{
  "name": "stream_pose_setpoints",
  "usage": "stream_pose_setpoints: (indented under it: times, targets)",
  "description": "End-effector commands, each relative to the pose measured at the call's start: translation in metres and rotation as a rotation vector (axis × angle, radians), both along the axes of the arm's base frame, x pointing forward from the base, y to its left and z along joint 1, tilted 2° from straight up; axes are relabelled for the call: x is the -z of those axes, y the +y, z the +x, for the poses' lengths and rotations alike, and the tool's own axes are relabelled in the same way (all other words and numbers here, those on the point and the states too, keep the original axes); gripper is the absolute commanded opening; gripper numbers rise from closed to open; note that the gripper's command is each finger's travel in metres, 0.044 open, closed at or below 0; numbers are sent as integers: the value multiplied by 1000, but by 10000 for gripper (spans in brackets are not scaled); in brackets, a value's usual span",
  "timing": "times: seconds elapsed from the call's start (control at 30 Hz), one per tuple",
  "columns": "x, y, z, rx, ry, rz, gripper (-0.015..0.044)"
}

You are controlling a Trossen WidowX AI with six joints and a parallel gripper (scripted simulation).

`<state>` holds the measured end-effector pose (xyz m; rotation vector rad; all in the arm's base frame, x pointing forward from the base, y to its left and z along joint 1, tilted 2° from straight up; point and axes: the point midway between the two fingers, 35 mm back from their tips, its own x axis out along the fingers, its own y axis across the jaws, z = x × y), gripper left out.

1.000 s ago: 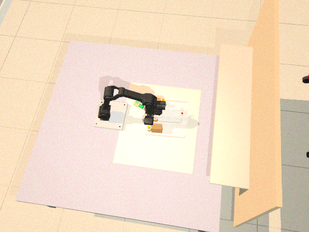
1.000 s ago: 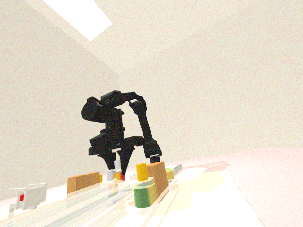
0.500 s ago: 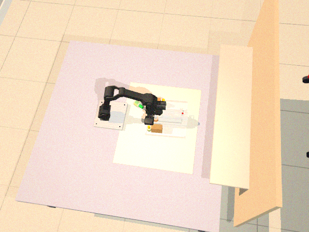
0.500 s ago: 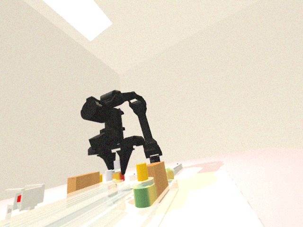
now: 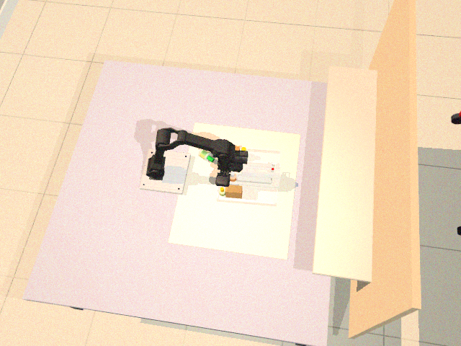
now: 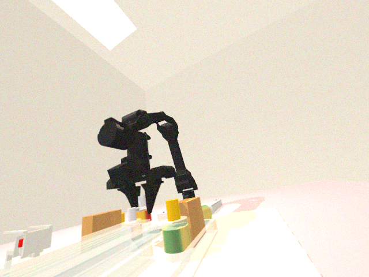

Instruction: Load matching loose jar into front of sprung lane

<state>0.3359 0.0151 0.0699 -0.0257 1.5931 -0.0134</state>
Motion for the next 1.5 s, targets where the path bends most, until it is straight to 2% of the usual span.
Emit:
stream_pose_setpoints:
  times: [0.0,1.47]
  targets:
    - [-3,0,8,-4,-31,2,0]
    - [10,0,7,-4,-31,2,0]
